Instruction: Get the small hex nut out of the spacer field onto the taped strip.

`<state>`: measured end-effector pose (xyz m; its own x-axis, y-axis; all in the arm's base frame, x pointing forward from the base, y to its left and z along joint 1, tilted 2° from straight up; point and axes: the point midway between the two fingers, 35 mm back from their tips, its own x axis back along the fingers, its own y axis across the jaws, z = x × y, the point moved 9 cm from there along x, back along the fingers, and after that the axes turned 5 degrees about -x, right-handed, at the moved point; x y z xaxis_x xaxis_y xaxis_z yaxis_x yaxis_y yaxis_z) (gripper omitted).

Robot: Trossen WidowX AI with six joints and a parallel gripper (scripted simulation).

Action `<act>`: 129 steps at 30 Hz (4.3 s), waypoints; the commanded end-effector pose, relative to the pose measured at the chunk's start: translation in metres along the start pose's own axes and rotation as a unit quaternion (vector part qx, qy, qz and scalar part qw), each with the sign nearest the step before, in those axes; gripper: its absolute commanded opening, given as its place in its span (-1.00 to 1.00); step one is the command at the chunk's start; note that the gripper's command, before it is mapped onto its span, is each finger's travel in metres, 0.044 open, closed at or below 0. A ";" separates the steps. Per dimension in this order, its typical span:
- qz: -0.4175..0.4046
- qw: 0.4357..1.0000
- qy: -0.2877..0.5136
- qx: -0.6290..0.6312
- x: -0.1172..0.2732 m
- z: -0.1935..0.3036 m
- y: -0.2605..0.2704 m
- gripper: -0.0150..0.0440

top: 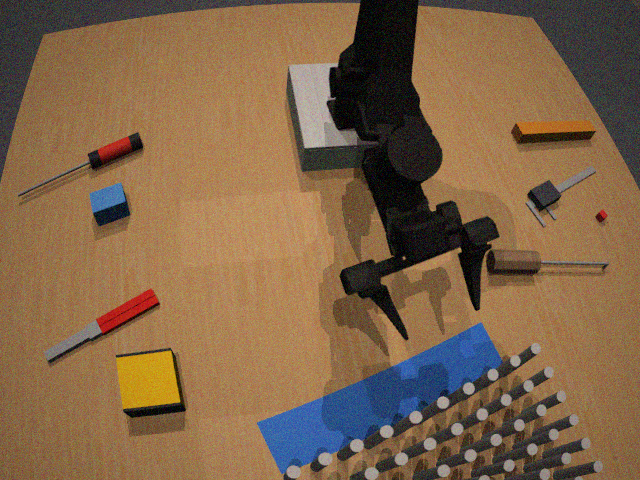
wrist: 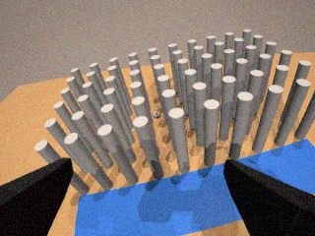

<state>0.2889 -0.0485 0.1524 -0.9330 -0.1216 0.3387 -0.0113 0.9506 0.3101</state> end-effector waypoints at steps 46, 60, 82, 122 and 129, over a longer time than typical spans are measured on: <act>0.314 0.451 0.363 -0.752 0.005 0.014 0.181 1.00; 0.314 0.451 0.363 -0.753 -0.025 0.065 0.168 1.00; 0.314 0.451 0.363 -0.752 -0.024 0.065 0.166 0.46; 0.314 0.451 0.363 -0.752 -0.046 0.107 0.152 0.46; 0.314 0.451 0.363 -0.752 -0.050 0.116 0.148 0.46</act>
<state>0.2942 0.1322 0.0873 -0.2228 -0.5453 0.8081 0.9380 -0.3457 0.0253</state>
